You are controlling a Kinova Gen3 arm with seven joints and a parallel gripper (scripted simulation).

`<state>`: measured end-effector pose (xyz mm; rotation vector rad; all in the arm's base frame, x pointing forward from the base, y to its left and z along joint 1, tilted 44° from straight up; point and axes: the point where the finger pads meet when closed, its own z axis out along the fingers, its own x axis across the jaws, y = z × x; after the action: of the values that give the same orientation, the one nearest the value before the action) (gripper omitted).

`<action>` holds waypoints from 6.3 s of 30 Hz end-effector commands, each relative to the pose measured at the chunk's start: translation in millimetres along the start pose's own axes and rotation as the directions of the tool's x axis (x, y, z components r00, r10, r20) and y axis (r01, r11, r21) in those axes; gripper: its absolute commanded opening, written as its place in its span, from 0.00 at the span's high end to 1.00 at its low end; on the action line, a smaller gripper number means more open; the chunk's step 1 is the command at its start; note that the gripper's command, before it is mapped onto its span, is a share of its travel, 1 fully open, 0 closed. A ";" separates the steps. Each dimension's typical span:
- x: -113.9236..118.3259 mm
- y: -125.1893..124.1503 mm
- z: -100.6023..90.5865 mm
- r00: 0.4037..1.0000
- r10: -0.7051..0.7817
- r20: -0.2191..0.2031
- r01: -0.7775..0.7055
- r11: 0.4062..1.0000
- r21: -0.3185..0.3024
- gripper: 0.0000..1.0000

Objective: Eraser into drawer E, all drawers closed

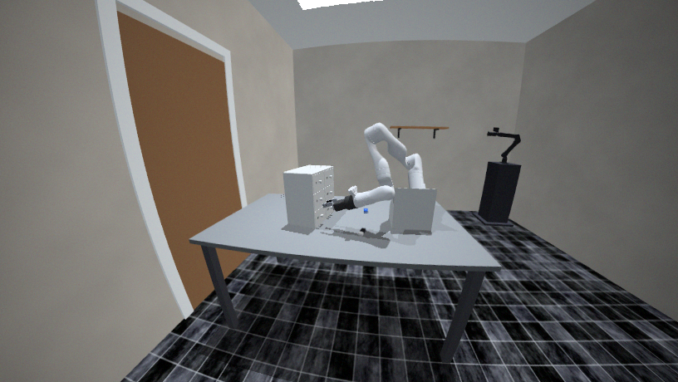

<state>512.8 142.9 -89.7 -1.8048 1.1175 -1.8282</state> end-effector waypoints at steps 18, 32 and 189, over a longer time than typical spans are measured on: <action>-0.4 -1.1 -0.2 1.000 0.001 0.001 -0.001 1.000 0.002 0.00; -0.4 -1.1 -0.2 1.000 0.001 0.001 -0.001 1.000 0.002 0.00; -0.2 -56.9 -80.1 1.000 0.001 0.000 0.000 0.562 -0.827 0.00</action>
<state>448.3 200.2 -42.8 -2.2442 2.2227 -1.3545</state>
